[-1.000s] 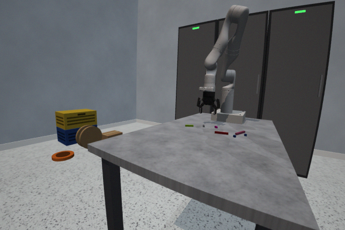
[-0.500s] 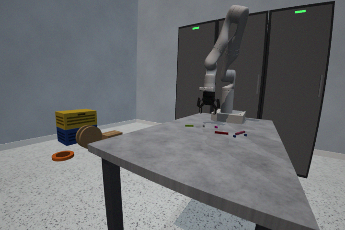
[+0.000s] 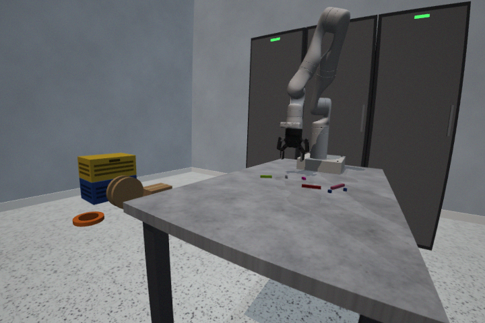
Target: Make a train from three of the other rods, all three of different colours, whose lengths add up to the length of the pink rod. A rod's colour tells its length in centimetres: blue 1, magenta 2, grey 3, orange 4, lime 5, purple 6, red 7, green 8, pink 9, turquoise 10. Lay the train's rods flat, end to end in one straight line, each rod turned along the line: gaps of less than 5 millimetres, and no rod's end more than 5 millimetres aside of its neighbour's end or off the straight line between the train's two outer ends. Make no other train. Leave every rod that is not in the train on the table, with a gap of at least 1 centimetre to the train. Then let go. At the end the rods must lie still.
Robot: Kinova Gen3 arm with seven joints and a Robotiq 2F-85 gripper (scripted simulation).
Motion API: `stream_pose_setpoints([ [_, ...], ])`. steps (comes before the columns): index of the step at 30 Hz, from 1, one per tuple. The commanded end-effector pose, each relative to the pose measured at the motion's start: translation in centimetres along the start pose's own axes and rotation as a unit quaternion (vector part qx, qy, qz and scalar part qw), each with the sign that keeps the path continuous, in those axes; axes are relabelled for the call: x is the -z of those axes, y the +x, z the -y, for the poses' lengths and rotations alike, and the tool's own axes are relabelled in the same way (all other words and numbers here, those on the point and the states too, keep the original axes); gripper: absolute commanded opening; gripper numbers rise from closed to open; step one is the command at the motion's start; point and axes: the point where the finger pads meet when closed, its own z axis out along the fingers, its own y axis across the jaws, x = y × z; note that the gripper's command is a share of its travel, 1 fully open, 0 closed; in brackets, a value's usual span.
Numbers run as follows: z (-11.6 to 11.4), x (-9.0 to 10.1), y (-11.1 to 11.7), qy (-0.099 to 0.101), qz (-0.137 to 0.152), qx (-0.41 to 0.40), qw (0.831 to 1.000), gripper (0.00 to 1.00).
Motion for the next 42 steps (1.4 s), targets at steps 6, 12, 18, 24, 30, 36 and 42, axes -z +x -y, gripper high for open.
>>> stream_pose_setpoints([
  [6, 0.2, 0.0, 0.3, 0.000, -0.001, -0.006, 1.000, 1.00],
  [12, 0.6, -0.1, 0.8, 0.001, -0.002, -0.021, 1.000, 1.00],
  [18, 1.2, -0.1, 1.6, 0.003, -0.003, -0.047, 0.999, 1.00],
  [24, 1.8, -0.2, 2.3, 0.005, -0.005, -0.070, 0.998, 1.00],
  [30, 3.1, -0.3, 3.6, 0.007, -0.006, -0.112, 0.994, 1.00],
  [36, 4.7, -0.4, 5.0, 0.011, -0.007, -0.162, 0.987, 1.00],
  [42, 6.0, -0.4, 6.0, 0.013, -0.007, -0.198, 0.980, 1.00],
])
